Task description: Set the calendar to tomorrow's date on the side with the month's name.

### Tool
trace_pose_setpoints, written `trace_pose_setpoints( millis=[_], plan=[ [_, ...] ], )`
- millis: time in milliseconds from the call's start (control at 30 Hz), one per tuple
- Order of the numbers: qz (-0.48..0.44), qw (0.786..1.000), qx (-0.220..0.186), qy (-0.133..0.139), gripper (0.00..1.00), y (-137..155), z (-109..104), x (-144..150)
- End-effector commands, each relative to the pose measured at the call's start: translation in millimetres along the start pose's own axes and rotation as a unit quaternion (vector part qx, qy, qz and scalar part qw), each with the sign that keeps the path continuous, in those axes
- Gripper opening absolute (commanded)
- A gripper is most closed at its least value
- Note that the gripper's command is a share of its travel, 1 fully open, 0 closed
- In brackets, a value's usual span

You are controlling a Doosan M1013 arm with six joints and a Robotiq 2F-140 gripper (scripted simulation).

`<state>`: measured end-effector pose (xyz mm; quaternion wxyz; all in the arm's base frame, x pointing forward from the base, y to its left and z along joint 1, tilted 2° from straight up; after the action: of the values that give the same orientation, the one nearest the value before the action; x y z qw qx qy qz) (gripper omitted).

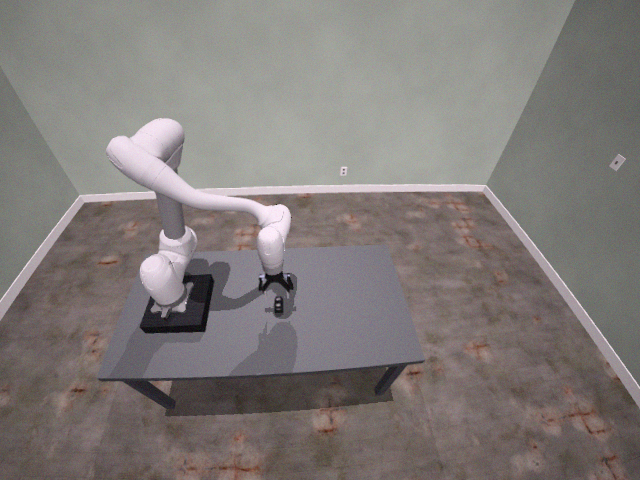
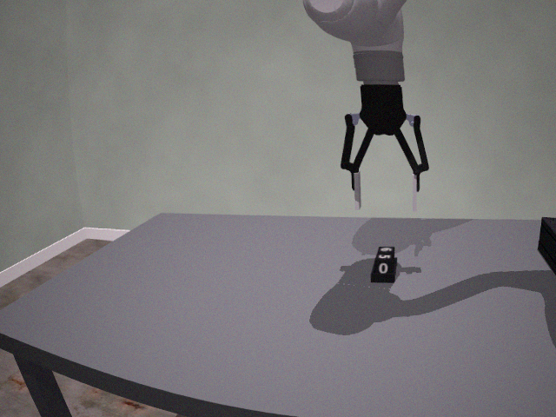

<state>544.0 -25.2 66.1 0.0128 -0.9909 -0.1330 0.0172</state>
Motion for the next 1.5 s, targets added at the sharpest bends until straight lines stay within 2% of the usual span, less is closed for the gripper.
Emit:
trace_pose_setpoints(
  millis=[0,600,867,1233,1467],
  plan=[
    [0.000,1.000,0.000,0.000,1.00,0.0,-0.1,0.0],
    [0.000,1.000,0.000,0.000,1.00,0.0,-3.2,0.0],
    [0.000,1.000,0.000,0.000,1.00,0.0,-17.3,0.0],
    [0.000,1.000,0.000,0.000,1.00,0.0,-51.9,0.0],
    [0.000,1.000,0.000,0.000,1.00,0.0,-56.9,0.0]
  ],
)
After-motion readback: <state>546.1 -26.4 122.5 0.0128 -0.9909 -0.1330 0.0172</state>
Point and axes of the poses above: the point where the finger pads meet when closed, its own z axis out along the fingers, its own x axis across the jaws, y = z × x, the point moved 1 cm from there along -z, back along the fingers, and after that the axes turned 13 degrees about -z, right-handed, at the moved point
